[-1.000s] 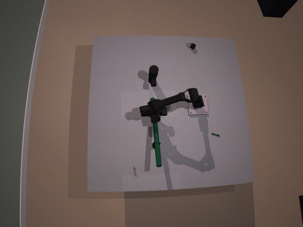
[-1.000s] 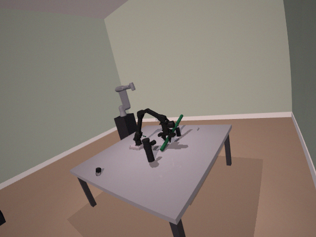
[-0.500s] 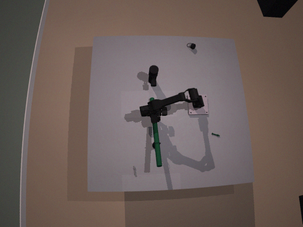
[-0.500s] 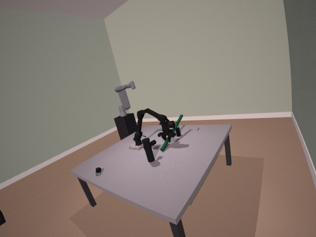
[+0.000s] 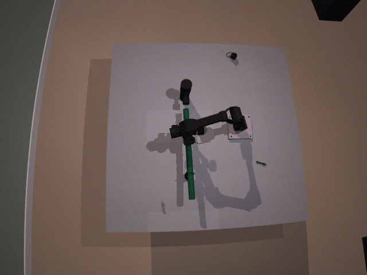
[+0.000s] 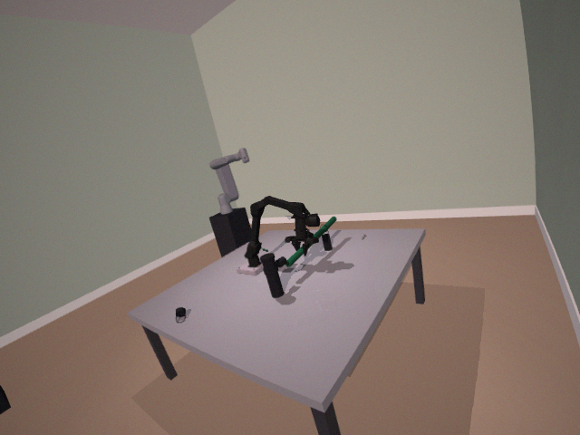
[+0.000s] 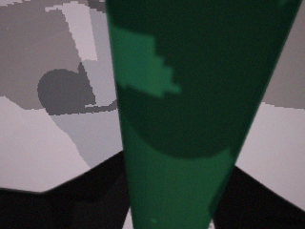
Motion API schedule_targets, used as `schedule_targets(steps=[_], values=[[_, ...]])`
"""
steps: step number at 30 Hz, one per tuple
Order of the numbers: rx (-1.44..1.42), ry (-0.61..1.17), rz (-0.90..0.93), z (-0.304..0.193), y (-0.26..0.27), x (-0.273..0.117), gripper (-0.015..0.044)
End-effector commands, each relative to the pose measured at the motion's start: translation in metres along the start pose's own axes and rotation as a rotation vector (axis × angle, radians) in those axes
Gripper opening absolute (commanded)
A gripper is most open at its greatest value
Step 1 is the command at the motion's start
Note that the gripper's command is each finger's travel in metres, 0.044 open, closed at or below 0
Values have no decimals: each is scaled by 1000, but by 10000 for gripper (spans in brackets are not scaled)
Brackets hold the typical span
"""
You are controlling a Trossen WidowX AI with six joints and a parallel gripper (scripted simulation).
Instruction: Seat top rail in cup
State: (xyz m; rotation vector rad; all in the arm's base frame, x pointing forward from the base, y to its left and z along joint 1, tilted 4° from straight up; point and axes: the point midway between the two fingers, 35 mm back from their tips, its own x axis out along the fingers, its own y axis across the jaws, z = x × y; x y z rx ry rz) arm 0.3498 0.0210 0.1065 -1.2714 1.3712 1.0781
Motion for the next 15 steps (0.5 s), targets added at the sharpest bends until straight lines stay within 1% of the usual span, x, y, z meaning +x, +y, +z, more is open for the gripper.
schedule_targets(steps=[1,11,15], values=[[9,60,-27,-13,0,-20,0],[9,60,-27,-13,0,-20,0],[6,45,-10,-9,1,-14,0]])
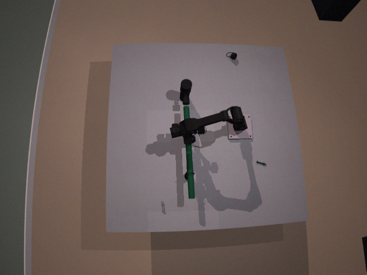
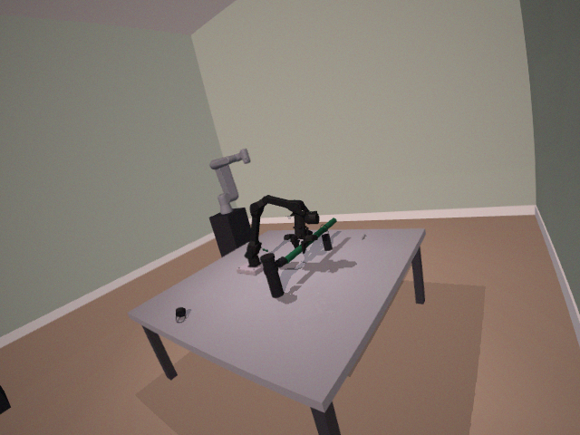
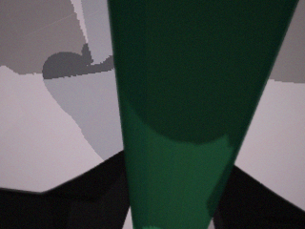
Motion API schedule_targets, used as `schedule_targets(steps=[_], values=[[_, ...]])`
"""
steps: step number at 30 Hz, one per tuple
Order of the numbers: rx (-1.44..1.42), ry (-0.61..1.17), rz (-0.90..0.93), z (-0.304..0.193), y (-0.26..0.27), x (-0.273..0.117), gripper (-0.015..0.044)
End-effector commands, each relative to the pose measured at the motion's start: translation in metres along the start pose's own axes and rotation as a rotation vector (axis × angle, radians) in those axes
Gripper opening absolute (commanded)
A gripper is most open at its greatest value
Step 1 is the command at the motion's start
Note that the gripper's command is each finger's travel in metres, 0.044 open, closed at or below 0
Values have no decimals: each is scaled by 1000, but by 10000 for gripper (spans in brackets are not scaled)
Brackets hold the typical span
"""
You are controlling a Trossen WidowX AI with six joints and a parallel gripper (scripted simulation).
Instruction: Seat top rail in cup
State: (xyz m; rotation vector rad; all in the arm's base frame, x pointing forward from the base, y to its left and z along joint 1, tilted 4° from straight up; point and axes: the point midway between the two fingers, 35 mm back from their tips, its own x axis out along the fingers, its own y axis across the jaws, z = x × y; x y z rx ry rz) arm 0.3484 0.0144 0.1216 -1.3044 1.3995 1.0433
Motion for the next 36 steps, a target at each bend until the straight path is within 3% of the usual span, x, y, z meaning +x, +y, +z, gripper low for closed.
schedule_targets(steps=[1,36], values=[[0,-1,0,0,0,0,0],[0,0,0,-5,-2,-7,0]])
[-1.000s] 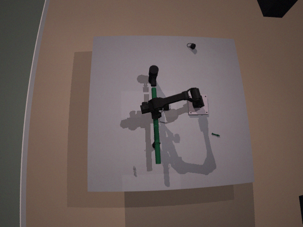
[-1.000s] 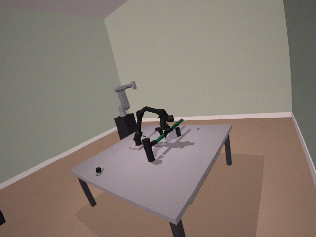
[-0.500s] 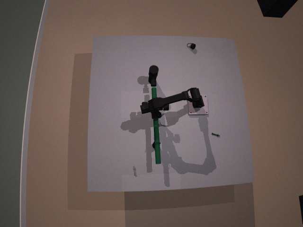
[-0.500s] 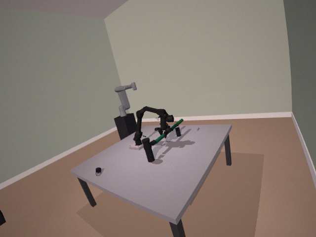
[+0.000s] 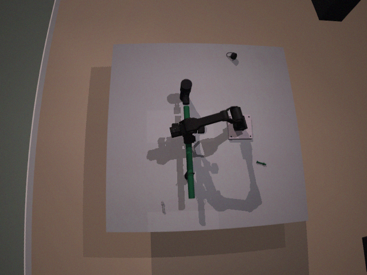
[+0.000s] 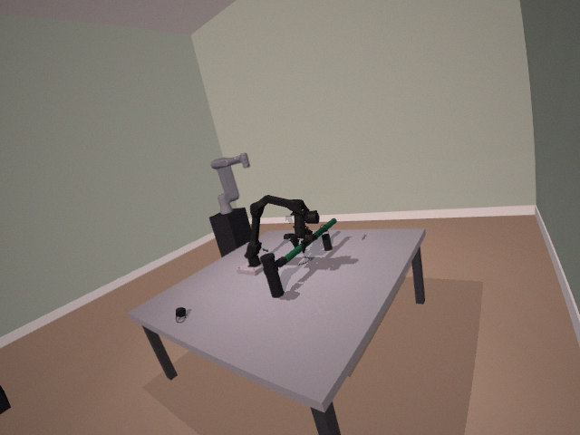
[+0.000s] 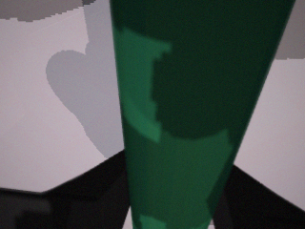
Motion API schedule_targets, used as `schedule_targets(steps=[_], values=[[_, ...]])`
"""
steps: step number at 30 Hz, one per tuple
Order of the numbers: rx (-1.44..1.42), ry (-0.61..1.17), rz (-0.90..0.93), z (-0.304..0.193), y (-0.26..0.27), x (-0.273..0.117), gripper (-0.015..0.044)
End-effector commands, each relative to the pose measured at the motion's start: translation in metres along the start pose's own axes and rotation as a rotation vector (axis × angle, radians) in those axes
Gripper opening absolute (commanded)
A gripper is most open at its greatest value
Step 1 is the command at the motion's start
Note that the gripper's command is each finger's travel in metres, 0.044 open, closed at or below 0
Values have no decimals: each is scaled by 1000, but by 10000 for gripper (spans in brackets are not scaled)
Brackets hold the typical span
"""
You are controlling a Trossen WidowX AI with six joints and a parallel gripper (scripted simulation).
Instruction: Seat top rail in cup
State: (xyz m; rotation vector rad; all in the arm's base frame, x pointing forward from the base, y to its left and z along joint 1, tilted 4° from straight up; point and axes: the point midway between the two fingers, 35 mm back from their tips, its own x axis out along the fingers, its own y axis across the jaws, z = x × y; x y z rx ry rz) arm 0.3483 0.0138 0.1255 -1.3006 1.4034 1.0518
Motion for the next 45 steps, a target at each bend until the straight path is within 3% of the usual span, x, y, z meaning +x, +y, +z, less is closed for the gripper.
schedule_targets(steps=[1,45], values=[[3,1,-8,-3,-2,-4,0],[-4,0,0,-24,-2,4,0]])
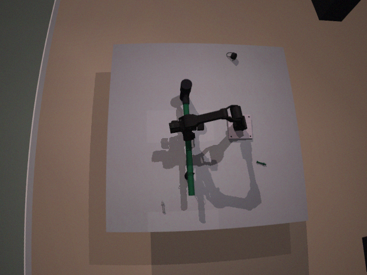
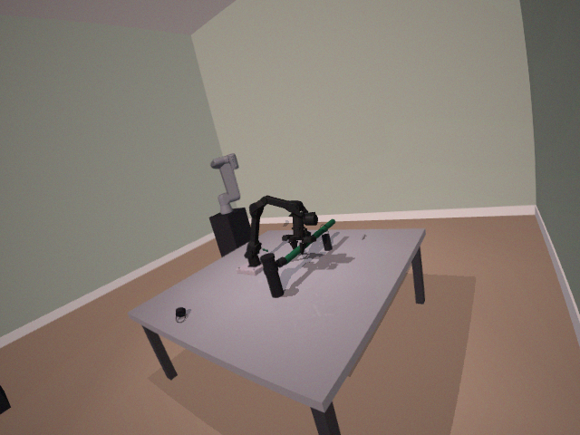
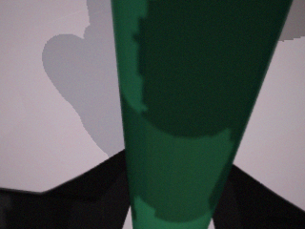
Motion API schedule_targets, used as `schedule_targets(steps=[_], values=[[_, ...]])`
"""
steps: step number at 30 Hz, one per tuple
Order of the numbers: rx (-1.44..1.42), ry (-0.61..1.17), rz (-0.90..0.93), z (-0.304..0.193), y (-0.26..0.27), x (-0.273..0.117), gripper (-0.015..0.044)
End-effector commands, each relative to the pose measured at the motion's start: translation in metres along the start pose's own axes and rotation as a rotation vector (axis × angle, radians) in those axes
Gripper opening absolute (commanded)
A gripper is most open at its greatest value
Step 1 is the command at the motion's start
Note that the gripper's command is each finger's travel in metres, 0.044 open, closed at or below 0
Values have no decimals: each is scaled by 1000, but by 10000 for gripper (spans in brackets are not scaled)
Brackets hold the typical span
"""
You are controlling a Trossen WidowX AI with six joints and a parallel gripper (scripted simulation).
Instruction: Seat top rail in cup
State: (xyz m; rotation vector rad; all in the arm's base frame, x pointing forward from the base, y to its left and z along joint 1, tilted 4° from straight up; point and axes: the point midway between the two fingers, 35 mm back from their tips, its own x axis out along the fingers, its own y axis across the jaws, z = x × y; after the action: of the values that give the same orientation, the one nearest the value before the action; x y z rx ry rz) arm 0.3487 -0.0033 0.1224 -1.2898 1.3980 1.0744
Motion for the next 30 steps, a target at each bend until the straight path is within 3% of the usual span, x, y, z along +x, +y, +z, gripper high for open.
schedule_targets(steps=[1,30], values=[[5,15,-11,-8,0,-3,0],[0,0,0,0,0,0,0]])
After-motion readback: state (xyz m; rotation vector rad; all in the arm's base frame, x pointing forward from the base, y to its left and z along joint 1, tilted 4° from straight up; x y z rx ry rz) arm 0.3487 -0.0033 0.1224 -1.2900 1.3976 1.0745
